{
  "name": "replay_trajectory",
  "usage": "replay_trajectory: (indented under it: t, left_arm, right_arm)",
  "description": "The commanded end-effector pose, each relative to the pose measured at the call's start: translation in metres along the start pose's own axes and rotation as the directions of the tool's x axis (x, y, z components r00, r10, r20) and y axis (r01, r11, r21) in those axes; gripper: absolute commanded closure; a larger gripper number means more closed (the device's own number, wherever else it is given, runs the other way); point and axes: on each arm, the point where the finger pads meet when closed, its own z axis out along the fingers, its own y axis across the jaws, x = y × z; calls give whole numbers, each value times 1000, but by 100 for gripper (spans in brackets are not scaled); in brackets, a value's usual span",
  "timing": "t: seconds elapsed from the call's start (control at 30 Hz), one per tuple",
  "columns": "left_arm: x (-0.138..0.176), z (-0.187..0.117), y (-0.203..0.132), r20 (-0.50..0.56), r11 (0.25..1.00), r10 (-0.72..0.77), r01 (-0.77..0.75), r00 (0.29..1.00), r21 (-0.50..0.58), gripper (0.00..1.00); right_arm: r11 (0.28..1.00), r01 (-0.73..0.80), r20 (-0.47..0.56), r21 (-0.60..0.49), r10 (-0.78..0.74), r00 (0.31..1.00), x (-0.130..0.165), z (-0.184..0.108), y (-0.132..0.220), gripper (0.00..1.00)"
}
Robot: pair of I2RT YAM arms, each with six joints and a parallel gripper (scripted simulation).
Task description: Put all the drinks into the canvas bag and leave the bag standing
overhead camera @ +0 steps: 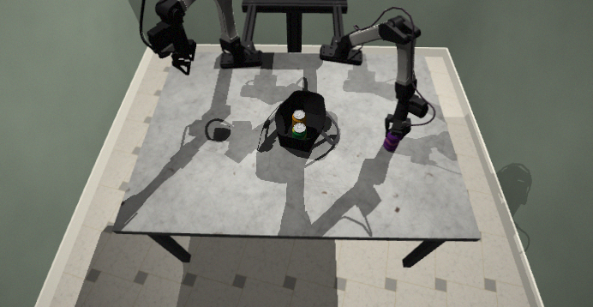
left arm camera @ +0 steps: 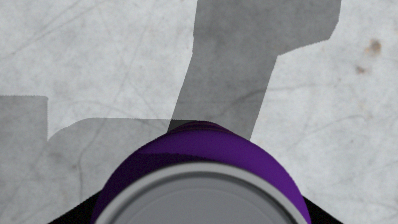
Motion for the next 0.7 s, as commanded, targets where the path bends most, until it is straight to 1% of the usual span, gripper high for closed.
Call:
replay_trajectory:
  t: [0.0,0.17,0.23,0.3,0.33,0.5,0.67]
  left_arm:
    - [-8,-13,-6,4,1000,4,-4,1000,13,30]
    - [-19,-26,-1,23,1000,7,-7,1000,-1,30]
    - [-31,-31,10,50,999,26,-25,998,-35,30]
    - [-31,-31,10,50,999,26,-25,998,-35,30]
    - [-28,-36,5,35,1000,17,-16,999,-16,30]
    - [-41,-50,10,53,999,23,-21,998,-32,30]
    - [-46,-62,10,54,999,23,-22,998,-31,30]
  right_arm:
    - [1000,-7,19,-10,7,1000,0,-5,-2,14]
    - [1000,-7,19,-10,7,1000,0,-5,-2,14]
    - [1000,-7,19,-10,7,1000,0,-5,-2,14]
    - [1000,-7,19,-10,7,1000,0,-5,-2,14]
    - [1000,-7,19,-10,7,1000,0,-5,-2,14]
    - [1000,-7,19,-10,7,1000,0,-5,-2,14]
    - [1000,-7,19,-10,7,1000,0,-5,-2,14]
